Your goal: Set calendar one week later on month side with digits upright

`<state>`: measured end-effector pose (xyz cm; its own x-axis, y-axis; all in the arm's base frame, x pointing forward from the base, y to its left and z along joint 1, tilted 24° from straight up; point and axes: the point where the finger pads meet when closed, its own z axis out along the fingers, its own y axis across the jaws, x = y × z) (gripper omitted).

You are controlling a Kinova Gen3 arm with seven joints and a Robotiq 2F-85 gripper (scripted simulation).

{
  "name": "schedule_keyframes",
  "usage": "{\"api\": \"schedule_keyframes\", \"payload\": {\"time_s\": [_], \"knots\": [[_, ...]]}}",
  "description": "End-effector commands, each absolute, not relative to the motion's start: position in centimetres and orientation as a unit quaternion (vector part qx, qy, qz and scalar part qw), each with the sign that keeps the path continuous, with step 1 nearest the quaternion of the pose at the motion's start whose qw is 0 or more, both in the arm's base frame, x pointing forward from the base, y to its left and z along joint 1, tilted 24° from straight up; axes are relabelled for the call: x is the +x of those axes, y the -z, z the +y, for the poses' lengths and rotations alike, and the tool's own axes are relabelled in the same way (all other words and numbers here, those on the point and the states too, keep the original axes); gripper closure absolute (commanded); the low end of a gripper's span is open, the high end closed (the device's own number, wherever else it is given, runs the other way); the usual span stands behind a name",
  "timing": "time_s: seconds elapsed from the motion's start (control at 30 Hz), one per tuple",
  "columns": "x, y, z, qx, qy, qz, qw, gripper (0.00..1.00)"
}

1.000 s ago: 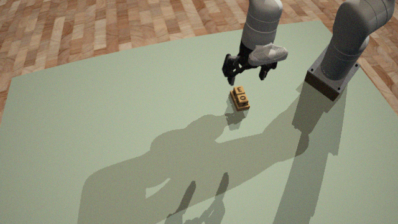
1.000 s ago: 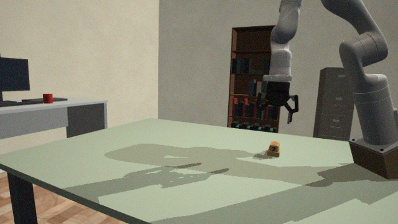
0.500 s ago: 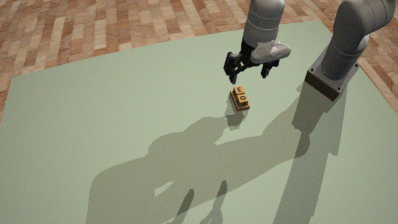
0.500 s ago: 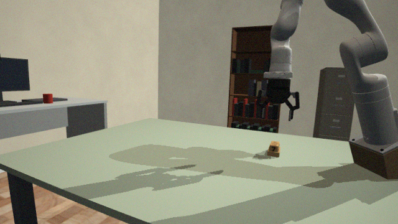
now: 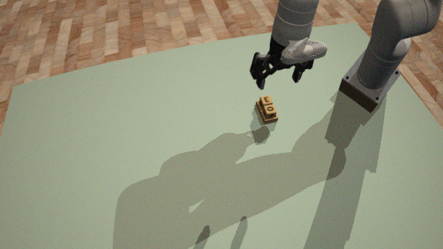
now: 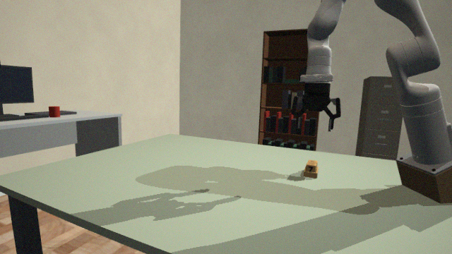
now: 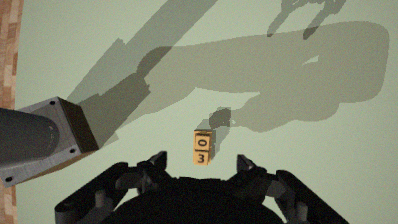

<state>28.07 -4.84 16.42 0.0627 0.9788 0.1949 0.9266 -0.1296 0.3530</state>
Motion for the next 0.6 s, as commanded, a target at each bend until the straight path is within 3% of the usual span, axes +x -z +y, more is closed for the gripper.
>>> {"api": "schedule_keyframes", "payload": {"time_s": [0.0, 0.57], "knots": [[27.7, -17.2, -5.6, 0.733, -0.197, 0.647, 0.067, 0.0], [27.1, -19.6, -6.0, 0.733, -0.201, 0.646, 0.071, 0.0]]}}
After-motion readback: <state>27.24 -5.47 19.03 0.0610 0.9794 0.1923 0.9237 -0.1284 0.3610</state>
